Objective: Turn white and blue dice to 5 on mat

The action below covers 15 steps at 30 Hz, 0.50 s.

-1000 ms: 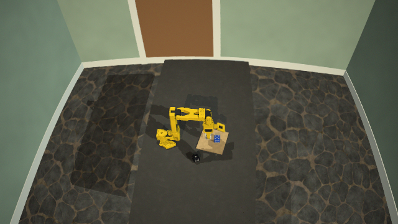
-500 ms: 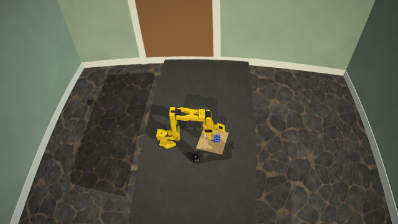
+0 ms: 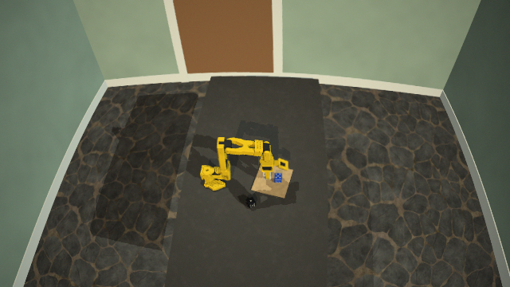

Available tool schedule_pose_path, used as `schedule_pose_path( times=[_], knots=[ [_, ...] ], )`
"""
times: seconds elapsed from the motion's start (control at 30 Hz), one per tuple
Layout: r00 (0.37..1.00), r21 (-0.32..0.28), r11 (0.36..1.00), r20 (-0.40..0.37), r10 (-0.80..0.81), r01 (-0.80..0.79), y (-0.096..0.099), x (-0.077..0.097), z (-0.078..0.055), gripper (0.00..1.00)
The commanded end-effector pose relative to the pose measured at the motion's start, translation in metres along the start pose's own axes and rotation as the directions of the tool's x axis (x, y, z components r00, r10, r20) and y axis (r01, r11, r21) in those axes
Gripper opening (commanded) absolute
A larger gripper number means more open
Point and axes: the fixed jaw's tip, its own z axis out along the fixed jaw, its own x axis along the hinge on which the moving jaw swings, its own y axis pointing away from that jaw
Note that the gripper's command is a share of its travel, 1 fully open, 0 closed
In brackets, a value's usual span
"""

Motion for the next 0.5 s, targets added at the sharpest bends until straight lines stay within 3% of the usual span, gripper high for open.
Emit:
schedule_pose_path(
  times=[0.0,0.47],
  knots=[
    [0.999,-0.003,1.0,0.036,0.002,-0.002,-0.0013,-0.0038,-0.0044,0.0],
    [0.999,-0.003,1.0,0.036,0.002,-0.002,-0.0013,-0.0039,0.0016,0.0]
  ],
)
